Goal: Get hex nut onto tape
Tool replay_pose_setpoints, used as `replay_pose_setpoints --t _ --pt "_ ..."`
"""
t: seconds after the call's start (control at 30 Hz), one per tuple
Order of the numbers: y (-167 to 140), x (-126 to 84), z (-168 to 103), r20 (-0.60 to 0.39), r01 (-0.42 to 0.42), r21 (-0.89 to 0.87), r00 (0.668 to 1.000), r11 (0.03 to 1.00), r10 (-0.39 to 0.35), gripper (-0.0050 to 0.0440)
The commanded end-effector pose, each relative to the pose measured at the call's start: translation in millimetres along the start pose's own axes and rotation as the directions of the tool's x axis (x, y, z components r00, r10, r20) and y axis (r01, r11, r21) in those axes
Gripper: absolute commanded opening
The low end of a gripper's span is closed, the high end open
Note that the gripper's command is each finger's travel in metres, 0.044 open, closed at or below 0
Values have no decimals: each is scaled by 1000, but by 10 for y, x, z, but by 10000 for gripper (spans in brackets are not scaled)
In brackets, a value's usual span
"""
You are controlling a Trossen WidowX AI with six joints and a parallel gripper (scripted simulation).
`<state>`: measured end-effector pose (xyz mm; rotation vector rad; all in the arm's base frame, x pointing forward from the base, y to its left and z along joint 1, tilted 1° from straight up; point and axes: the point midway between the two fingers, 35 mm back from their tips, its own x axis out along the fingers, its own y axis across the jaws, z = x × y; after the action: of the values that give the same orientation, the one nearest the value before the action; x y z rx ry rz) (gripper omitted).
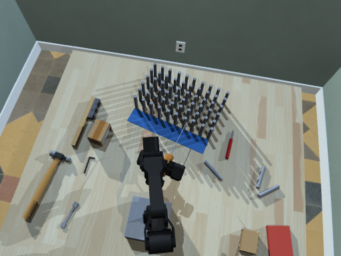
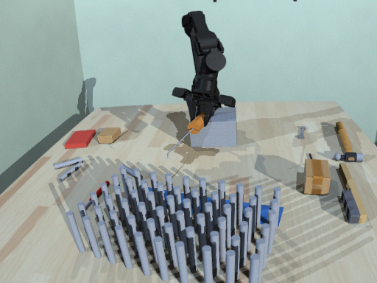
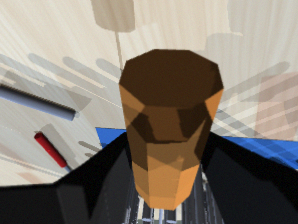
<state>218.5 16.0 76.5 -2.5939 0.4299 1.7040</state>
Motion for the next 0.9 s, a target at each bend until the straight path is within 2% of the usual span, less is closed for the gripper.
replay_pose_setpoints --t 0.0,0.1,0.2,0.53,0.6,0.87 --pt "34 -299 -154 -37 18 10 999 1000 -17 -50" --pt "64 -380 -157 -35 18 10 999 1000 -18 -50" --pt "41 -212 -112 -13 10 39 1000 999 -9 -50" --pt "147 -165 -239 -2 8 358 1000 934 -8 -50" --pt "147 -165 -239 -2 8 358 1000 934 -8 -50" --pt "265 -140 -319 13 -5 599 1000 800 -4 -50"
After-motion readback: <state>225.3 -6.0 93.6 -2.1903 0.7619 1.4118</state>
